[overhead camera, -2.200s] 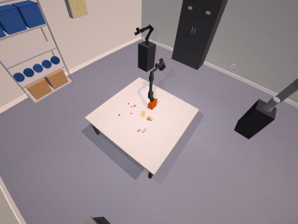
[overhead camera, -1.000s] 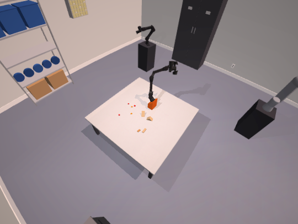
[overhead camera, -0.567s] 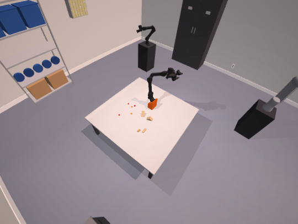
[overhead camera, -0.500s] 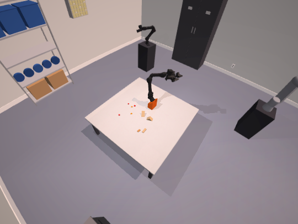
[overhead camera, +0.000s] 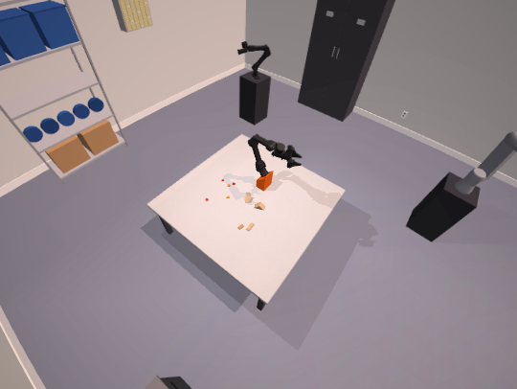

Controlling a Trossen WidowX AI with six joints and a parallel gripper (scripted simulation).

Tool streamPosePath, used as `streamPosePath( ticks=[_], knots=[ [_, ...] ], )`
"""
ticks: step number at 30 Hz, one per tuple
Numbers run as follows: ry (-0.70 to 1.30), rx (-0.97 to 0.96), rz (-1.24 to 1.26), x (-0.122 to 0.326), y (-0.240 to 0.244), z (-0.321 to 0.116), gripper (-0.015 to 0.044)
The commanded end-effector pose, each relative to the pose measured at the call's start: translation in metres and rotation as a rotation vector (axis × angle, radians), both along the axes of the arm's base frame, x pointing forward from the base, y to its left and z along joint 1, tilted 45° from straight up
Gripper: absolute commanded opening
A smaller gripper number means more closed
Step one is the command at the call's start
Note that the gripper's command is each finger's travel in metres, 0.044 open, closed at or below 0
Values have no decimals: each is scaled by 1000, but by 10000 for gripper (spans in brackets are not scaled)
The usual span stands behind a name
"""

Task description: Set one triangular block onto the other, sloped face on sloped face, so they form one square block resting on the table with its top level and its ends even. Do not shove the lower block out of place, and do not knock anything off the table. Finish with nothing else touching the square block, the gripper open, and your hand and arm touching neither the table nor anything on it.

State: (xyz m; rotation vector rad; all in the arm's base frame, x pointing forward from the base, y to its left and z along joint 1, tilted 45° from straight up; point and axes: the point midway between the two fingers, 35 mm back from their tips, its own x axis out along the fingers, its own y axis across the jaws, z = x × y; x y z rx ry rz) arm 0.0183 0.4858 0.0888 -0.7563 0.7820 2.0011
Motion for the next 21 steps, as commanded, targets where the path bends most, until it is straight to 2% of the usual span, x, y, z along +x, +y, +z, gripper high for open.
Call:
streamPosePath(
  ticks=[1,7,12,21],
  knots=[
    [36,-119,-205,41,-17,-12,440],
    [134,-352,-669,130,-66,-42,440],
    [236,-535,-1082,194,-125,-66,440],
    [458,-836,-1868,266,-262,-102,440]
  ],
)
